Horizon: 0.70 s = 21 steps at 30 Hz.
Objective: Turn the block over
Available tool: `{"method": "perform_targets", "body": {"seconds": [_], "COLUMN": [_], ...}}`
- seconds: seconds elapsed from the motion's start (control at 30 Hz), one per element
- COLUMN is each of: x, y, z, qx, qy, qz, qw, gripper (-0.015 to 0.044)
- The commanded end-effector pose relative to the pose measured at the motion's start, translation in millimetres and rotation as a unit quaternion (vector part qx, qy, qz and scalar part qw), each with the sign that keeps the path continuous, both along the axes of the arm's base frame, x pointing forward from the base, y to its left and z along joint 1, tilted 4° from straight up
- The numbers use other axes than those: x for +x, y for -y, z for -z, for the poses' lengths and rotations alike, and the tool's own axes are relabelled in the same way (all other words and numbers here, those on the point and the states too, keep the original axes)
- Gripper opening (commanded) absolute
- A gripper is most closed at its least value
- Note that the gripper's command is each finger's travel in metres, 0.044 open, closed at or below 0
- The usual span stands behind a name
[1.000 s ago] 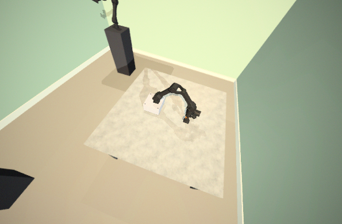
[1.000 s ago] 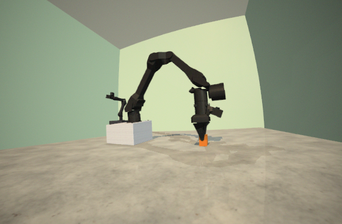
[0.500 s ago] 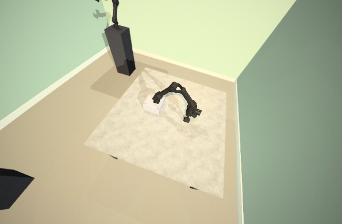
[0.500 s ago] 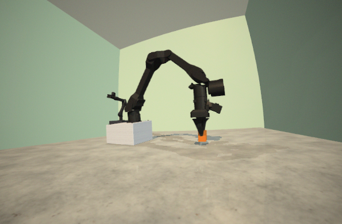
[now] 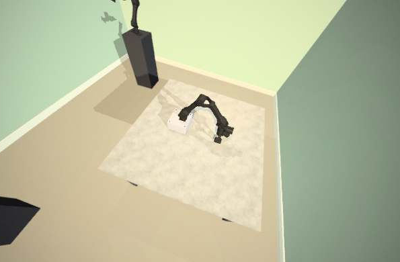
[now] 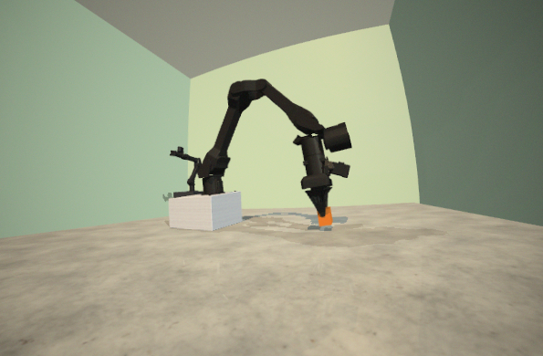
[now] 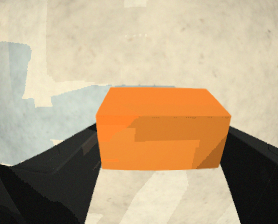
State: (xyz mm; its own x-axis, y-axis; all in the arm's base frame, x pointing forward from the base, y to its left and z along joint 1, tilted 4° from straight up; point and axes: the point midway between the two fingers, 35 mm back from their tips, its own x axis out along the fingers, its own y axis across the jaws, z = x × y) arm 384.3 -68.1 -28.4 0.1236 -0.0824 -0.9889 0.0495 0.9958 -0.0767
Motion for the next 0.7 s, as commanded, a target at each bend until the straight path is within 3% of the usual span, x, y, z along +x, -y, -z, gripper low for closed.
{"method": "perform_targets", "body": {"seconds": [0.0, 0.67], "x": [2.6, -4.4], "y": [-0.2, -0.4], "z": [-0.1, 1.8], "qx": [0.001, -0.008], "qy": [0.038, 0.189], "qz": [-0.004, -0.018], "qw": [0.999, 0.982], "gripper": [0.0, 0.0]}}
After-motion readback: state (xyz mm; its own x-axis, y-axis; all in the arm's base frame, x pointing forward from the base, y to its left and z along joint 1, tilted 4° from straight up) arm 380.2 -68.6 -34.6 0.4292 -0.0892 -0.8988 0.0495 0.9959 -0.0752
